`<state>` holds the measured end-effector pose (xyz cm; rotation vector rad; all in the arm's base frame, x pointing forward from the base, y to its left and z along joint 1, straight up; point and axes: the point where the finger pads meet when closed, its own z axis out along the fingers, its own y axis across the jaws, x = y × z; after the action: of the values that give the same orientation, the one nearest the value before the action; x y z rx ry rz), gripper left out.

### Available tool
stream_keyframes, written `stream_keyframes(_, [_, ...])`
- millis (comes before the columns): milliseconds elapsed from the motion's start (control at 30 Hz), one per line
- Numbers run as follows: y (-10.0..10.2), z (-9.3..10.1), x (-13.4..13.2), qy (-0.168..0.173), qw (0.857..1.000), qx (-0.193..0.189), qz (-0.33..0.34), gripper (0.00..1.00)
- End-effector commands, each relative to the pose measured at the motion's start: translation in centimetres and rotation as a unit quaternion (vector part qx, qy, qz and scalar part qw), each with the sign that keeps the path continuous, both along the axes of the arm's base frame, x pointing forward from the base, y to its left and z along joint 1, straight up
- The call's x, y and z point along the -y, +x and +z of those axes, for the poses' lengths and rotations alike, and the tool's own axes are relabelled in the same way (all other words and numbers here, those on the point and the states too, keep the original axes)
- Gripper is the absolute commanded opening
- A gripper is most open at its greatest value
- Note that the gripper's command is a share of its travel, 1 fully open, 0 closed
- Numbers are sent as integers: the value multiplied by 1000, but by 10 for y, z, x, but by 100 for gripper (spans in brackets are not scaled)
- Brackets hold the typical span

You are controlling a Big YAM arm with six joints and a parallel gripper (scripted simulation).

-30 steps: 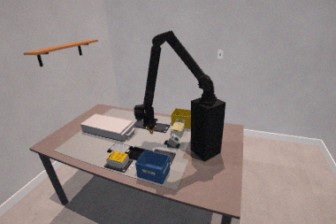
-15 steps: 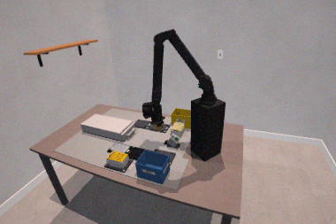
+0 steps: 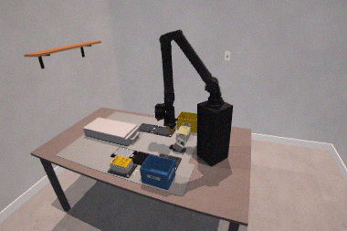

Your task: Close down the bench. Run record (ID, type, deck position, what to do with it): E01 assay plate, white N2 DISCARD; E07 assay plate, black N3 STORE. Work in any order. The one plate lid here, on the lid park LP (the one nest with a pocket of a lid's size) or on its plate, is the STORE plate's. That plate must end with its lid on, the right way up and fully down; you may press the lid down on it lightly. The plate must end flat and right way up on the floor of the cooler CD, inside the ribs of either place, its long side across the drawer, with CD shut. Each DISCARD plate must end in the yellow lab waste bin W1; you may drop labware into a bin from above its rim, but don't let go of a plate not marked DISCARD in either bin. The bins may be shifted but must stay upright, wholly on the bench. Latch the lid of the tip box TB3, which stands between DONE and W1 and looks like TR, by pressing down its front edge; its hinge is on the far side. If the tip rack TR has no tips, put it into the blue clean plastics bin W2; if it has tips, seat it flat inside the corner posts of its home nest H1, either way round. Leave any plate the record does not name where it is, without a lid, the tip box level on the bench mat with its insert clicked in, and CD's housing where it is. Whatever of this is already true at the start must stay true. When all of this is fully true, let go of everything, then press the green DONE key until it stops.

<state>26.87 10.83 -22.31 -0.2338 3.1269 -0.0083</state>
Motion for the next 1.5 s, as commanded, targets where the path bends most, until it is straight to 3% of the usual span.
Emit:
stream_keyframes(0, [5, 7, 5, 6, 1000, 15, 12, 0])
stream_keyframes(400, [-34, 1, 45, 1, 1000, -2, 12, 0])
stream_keyframes(733, [-54, 2, 71, 0, 1000, -4, 12, 0])
stream_keyframes(1033, [-45, 5, 67, 1, 1000, 3, 12, 0])
stream_keyframes(1467, [-43, -29, 67, 2, 1000, 5, 17, 0])
